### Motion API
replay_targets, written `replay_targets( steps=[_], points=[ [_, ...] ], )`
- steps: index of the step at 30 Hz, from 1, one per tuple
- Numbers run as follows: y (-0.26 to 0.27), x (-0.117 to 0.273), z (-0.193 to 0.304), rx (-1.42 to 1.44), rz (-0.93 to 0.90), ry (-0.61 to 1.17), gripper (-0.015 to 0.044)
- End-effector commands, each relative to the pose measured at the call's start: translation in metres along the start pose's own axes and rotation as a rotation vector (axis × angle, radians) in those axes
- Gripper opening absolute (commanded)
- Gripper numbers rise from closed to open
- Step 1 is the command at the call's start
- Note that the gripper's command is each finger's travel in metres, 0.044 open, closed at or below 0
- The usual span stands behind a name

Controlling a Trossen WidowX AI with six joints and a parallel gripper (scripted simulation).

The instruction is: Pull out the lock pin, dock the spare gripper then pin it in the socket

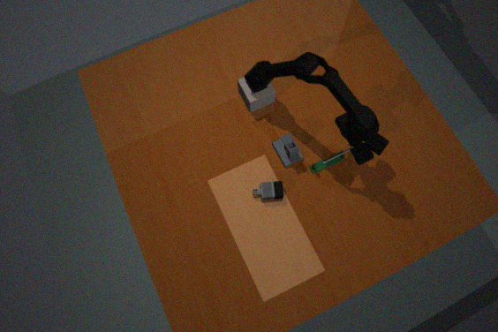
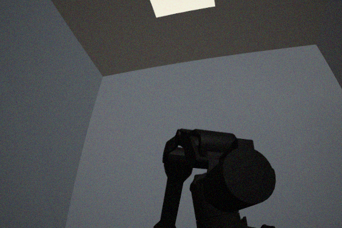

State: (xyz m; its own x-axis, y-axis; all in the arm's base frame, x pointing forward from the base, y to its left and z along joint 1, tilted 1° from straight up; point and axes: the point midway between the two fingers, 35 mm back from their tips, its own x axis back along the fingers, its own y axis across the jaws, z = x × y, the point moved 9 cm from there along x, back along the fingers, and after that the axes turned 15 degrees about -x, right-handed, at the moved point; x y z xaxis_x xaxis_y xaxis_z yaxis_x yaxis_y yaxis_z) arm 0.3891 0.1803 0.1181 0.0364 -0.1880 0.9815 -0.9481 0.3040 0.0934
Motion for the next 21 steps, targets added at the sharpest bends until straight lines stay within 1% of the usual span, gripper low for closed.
replay_targets(
  steps=[1,12,13,17,19,21],
  points=[
    [0.001,0.01,-0.001,0.001,0.002,-0.002,0.02],
    [0.004,0.03,-0.003,-0.005,-0.018,0.016,0.02],
    [0.003,0.021,-0.002,-0.006,-0.021,0.018,0.0226],
    [0.003,0.021,-0.002,-0.006,-0.021,0.018,0.0331],
    [0.001,0.03,0.004,-0.003,-0.008,0.015,0.0279],
    [-0.005,0.055,0.02,0.005,0.029,0.008,0.0226]
  ],
)
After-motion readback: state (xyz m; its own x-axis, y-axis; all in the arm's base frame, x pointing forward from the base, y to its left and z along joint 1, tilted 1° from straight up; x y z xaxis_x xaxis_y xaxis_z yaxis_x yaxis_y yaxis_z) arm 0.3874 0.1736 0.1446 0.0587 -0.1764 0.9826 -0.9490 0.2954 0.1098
